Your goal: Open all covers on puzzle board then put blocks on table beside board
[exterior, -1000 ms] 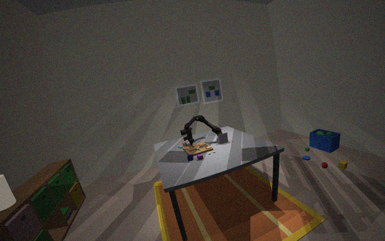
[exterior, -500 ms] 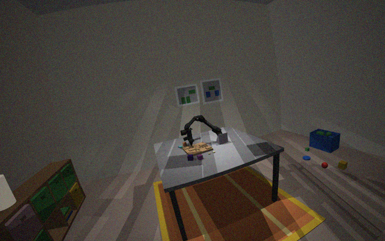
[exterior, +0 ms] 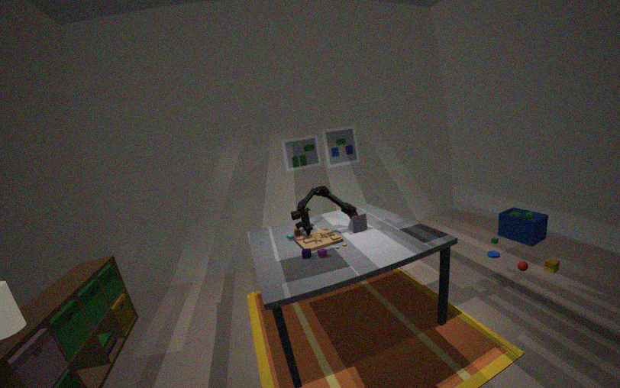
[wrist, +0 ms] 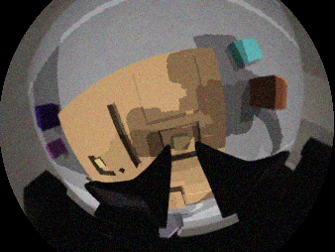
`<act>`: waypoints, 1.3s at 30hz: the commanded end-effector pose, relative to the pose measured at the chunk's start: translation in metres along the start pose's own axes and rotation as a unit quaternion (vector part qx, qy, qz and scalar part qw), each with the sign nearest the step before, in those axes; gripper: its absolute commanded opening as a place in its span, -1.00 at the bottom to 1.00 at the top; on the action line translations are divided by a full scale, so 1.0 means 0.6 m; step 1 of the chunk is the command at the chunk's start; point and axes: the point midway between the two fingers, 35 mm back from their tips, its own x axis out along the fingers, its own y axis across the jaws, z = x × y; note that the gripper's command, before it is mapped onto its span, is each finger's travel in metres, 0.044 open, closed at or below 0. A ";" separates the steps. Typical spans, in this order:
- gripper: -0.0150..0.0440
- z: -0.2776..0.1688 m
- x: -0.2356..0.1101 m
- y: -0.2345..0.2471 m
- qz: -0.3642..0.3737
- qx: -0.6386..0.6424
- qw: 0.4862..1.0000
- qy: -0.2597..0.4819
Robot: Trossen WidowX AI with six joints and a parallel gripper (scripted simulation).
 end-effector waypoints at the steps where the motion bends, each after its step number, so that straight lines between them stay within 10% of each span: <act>1: 0.00 -0.003 0.009 -0.001 -0.002 -0.003 1.000 0.003; 39: -0.22 -0.001 0.024 0.000 -0.001 0.000 1.000 0.001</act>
